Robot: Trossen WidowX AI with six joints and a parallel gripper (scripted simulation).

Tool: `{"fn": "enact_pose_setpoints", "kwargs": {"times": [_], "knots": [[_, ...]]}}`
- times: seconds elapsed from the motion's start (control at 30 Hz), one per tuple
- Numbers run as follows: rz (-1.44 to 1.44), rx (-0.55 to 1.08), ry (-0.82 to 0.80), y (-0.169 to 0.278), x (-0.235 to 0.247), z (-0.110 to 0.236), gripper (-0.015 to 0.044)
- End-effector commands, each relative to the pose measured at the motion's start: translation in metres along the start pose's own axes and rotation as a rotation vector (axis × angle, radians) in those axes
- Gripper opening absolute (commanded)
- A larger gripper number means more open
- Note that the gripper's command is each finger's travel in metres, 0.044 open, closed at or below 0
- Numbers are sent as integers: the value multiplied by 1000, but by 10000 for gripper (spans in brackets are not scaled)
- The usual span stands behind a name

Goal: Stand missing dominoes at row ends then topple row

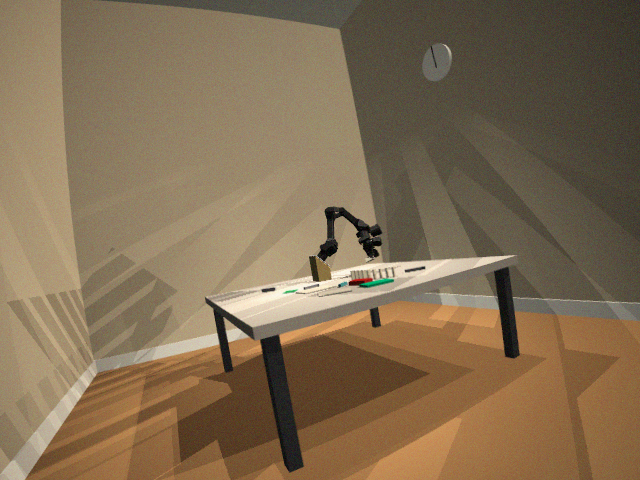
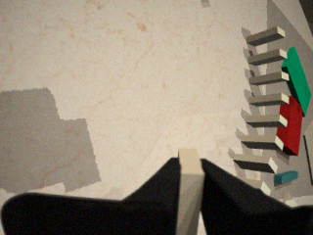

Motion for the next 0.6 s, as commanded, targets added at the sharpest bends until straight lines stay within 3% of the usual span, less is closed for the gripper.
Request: {"fn": "enact_pose_setpoints", "kwargs": {"times": [0.0,0.57], "knots": [[-1,-87,14,1,7,1,28],[-75,-424,13,13,34,13,28]]}}
Point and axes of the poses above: the point midway between the two fingers, 35 mm back from their tips, its own z axis back along the fingers, its own x axis across the jaws, y = z × x, the point moved 8 cm from there along z, back along the fingers, and after that the axes turned 12 degrees about -z, right-handed, at the moved point
